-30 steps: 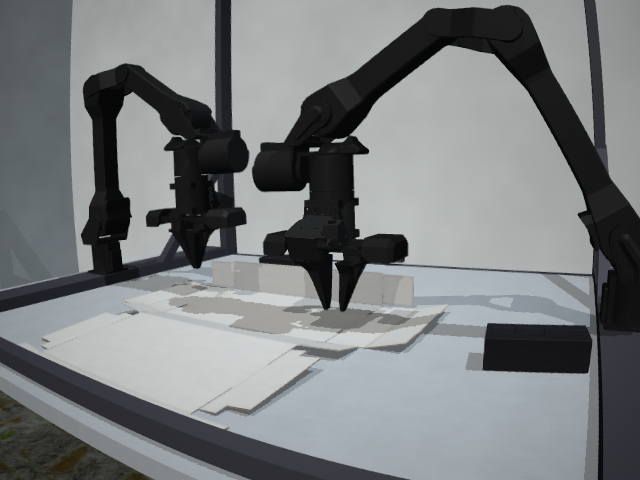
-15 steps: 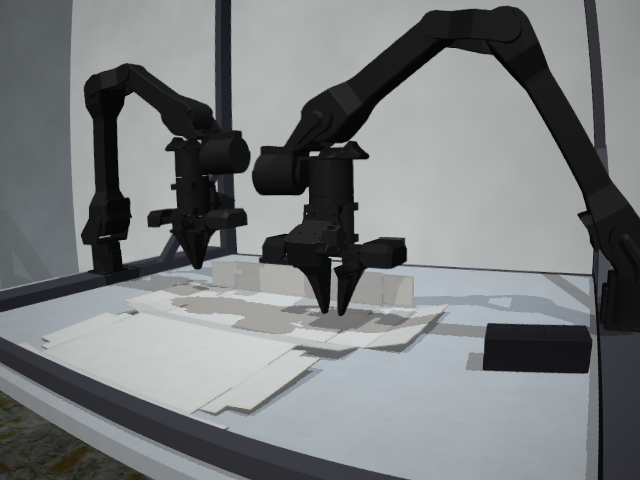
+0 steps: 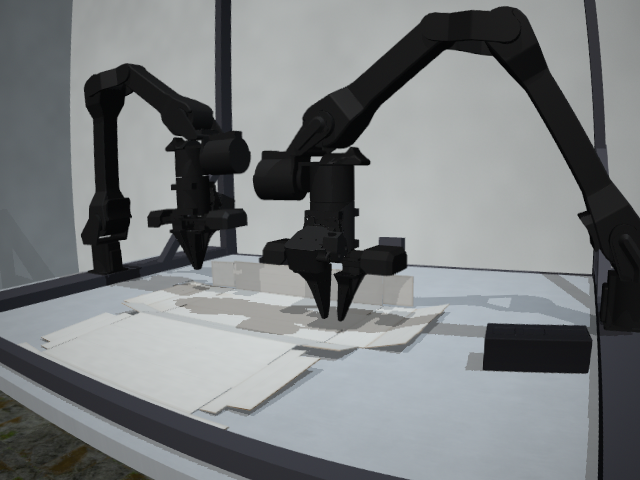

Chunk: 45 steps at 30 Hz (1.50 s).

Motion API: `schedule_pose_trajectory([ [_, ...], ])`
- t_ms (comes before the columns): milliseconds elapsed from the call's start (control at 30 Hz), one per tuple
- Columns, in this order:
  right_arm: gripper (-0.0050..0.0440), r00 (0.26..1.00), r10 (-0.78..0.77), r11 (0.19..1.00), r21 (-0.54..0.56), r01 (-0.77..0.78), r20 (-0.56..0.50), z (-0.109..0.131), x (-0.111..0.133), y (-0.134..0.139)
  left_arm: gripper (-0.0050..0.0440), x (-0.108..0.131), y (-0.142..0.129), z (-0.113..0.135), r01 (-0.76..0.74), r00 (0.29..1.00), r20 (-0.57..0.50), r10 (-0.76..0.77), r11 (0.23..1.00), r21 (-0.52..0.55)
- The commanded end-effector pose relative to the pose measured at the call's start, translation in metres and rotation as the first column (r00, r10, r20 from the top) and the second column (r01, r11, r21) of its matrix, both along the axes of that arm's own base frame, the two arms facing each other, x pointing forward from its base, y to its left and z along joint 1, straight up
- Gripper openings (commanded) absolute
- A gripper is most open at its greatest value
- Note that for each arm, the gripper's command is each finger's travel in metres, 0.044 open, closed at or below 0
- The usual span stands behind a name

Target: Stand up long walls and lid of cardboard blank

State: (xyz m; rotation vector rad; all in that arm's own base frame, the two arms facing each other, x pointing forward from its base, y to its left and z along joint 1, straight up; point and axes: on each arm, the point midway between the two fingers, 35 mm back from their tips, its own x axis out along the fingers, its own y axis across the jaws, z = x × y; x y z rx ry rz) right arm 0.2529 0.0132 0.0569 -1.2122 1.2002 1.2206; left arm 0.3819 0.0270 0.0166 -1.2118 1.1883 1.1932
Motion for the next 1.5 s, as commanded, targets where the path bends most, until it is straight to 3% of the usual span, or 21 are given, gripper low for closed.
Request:
schedule_pose_trajectory([
  [0,0.0,1.0,-0.005,1.0,-0.002,0.005,0.023,0.005,0.004,0.0,0.0102,-0.002,0.0,-0.007,0.0,1.0,-0.001,0.0,1.0,0.0],
  [900,0.0,1.0,-0.005,1.0,-0.002,0.005,0.023,0.015,0.004,0.0,0.0102,-0.007,0.0,-0.009,0.0,1.0,0.007,0.0,1.0,0.0],
  [967,0.0045,1.0,-0.005,1.0,-0.002,0.005,0.023,0.015,0.004,0.0,0.0102,-0.005,0.0,-0.003,-0.001,1.0,0.007,0.001,1.0,0.0],
  [1033,0.0045,1.0,-0.005,1.0,-0.002,0.005,0.023,0.015,0.004,0.0,0.0102,-0.005,0.0,-0.003,-0.001,1.0,0.007,0.001,1.0,0.0],
  [1167,0.0141,1.0,-0.005,1.0,-0.002,0.005,0.023,0.015,0.004,0.0,0.0102,0.0,0.0,0.035,-0.003,1.0,0.006,0.003,1.0,-0.001],
  [1300,0.0147,1.0,-0.005,1.0,-0.002,0.005,0.023,0.015,0.004,0.0,0.0102,0.001,0.0,0.078,-0.006,1.0,0.006,0.006,1.0,-0.003],
  [1467,0.0147,1.0,-0.005,1.0,-0.002,0.005,0.023,0.015,0.004,0.0,0.0102,0.0,-0.001,0.079,-0.006,1.0,0.004,0.006,1.0,-0.003],
])
